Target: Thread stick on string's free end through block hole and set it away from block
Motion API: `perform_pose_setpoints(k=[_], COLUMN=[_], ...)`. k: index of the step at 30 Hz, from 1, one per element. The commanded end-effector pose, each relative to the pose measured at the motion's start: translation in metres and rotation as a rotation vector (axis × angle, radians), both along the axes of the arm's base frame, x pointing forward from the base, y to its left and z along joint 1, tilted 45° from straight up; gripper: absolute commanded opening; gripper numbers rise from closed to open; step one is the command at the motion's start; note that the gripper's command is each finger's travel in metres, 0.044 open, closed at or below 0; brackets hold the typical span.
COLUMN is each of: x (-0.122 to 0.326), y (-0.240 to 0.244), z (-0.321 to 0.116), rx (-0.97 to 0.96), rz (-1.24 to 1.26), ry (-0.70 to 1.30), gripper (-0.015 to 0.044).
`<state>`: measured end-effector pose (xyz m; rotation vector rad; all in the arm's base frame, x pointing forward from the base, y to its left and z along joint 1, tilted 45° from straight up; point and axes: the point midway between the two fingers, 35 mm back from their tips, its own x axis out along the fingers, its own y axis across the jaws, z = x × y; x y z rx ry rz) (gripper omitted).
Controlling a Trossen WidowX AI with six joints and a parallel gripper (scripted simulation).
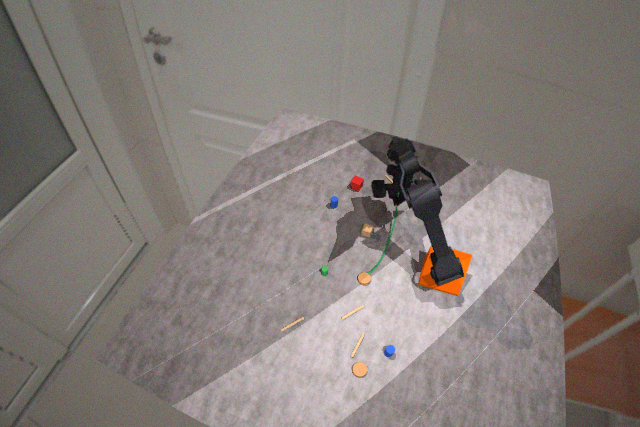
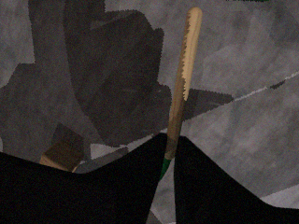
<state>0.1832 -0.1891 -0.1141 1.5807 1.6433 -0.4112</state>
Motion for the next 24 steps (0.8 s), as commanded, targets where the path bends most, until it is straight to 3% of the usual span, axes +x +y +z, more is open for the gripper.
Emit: perform_pose_setpoints(k=[1, 24], x=[0.000, 0.016], y=[0.000, 0.015], z=[0.000, 0.020], rx=[0.000, 0.037], rz=[-0.002, -0.188], ry=[0.002, 0.239], gripper=[0.0000, 0.0000])
